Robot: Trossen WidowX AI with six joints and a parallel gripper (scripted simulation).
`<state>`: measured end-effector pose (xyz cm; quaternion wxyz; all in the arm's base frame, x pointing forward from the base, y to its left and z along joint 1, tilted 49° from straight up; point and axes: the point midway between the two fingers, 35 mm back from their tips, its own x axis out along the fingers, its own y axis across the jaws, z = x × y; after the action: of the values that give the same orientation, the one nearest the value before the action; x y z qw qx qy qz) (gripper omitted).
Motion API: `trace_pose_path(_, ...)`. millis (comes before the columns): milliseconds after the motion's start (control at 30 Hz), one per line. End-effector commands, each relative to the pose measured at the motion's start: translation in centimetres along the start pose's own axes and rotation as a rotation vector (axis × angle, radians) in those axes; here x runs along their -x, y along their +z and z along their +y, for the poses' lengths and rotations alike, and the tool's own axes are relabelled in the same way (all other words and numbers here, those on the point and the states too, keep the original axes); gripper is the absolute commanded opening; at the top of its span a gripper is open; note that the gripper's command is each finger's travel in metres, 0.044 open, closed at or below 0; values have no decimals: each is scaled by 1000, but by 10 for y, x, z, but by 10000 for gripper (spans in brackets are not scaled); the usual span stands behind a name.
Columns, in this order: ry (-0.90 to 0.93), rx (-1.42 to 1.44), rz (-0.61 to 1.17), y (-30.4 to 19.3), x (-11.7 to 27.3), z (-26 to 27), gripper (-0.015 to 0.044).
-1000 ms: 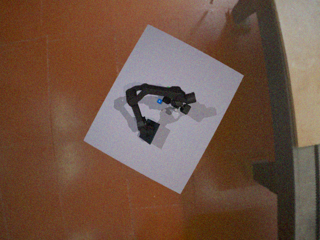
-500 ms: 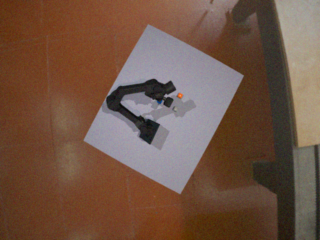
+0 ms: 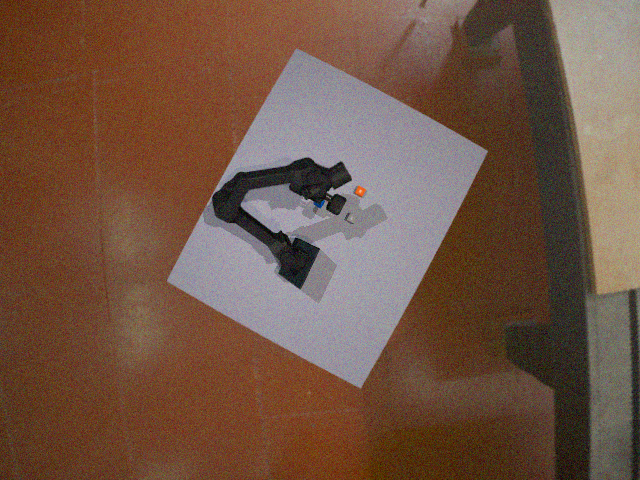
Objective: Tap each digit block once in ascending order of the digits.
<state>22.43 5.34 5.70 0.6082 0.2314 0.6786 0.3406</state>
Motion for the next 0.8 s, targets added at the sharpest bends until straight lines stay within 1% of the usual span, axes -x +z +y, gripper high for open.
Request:
trace_pose_path(0, 1, 6, -6, 17, 3, -1, 400)
trace_pose_path(200, -1, 21, -12, 88, 4, -7, 400)
trace_pose_path(300, 3, 4, -9, 112, 2, -9, 400)
trace_pose_path(767, 3, 3, -9, 113, 1, -9, 400)
